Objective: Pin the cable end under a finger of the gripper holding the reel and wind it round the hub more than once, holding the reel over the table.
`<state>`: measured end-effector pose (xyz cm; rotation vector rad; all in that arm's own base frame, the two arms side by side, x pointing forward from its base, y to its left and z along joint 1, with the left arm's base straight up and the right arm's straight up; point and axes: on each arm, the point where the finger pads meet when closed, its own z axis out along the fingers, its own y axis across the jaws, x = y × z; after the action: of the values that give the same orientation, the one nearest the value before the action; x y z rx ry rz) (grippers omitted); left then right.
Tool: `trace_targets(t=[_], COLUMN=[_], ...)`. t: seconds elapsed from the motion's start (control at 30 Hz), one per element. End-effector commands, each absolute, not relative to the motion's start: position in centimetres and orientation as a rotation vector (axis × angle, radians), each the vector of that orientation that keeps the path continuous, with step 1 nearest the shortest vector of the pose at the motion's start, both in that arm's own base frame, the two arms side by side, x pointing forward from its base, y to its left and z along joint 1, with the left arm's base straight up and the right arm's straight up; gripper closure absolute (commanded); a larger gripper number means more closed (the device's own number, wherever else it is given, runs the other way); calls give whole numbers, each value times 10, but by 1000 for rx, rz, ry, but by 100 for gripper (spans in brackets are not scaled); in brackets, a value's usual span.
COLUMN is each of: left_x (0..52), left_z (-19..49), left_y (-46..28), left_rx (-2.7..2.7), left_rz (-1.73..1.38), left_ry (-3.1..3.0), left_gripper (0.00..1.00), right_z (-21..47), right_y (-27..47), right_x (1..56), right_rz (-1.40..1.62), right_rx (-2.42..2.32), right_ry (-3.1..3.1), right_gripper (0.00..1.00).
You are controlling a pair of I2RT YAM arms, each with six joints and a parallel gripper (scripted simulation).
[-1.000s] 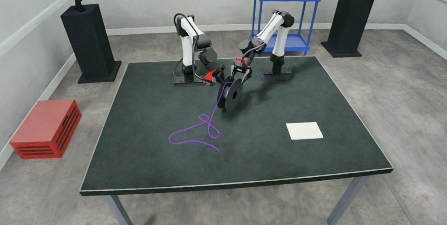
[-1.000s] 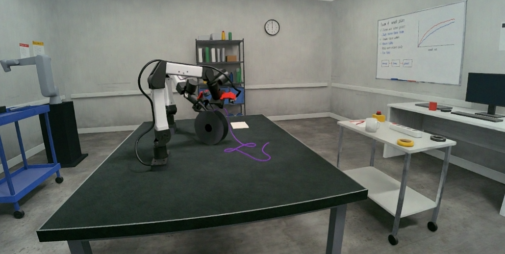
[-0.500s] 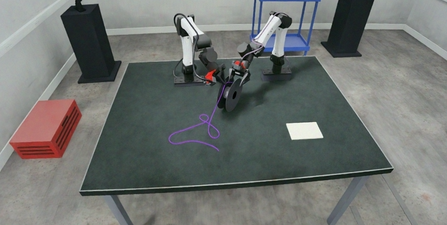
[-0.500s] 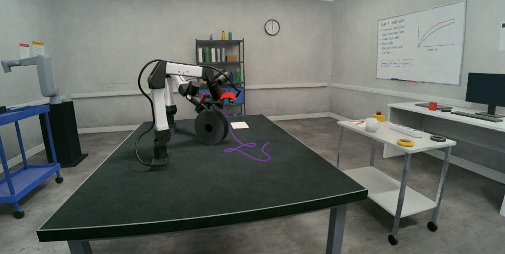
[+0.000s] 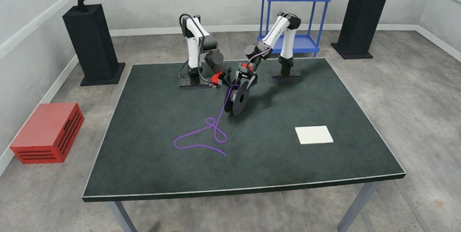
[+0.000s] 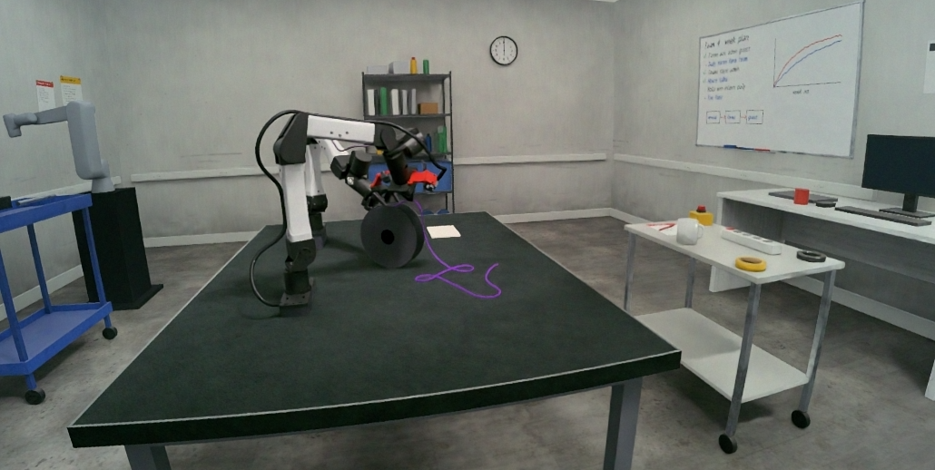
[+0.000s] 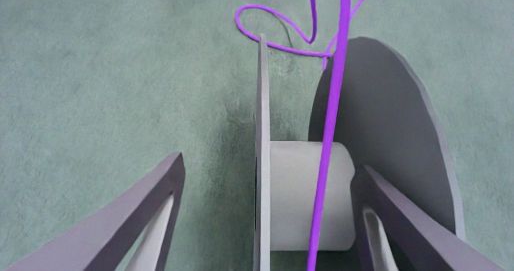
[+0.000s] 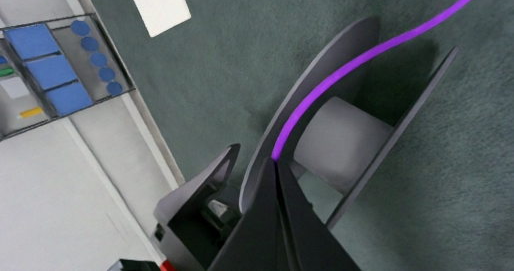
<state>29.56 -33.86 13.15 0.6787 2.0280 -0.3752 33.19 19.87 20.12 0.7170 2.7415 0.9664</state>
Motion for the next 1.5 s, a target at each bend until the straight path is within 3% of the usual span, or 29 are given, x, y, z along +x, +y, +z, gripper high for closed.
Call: trace_targets(t=[0.0,0.33,0.57,0.63,1.13,1.2,1.27,1.47], left_x=[300,299,299,299,299,299,300,301], left_z=[145,151,152,152,152,152,152,155], left_y=[-341,-339,-340,-340,-340,-340,-339,-338], left_rx=[673,670,670,670,670,670,661,664], left_rz=[-391,-398,-400,-400,-400,-400,-398,-396], left_ry=[2005,1996,1994,1994,1994,1994,1993,1990], left_gripper=[25,25,47,47,94,94,100,100], right_z=[230,223,224,224,224,224,224,210], right_y=[204,199,200,200,200,200,200,203], right_x=[329,334,334,334,334,334,334,329], right_rz=[1011,998,1001,1001,1002,1002,1002,993], right_rx=[669,682,676,676,676,676,676,682], right_ry=[2686,2701,2699,2699,2700,2700,2700,2717], right_gripper=[100,100,100,100,100,100,100,100])
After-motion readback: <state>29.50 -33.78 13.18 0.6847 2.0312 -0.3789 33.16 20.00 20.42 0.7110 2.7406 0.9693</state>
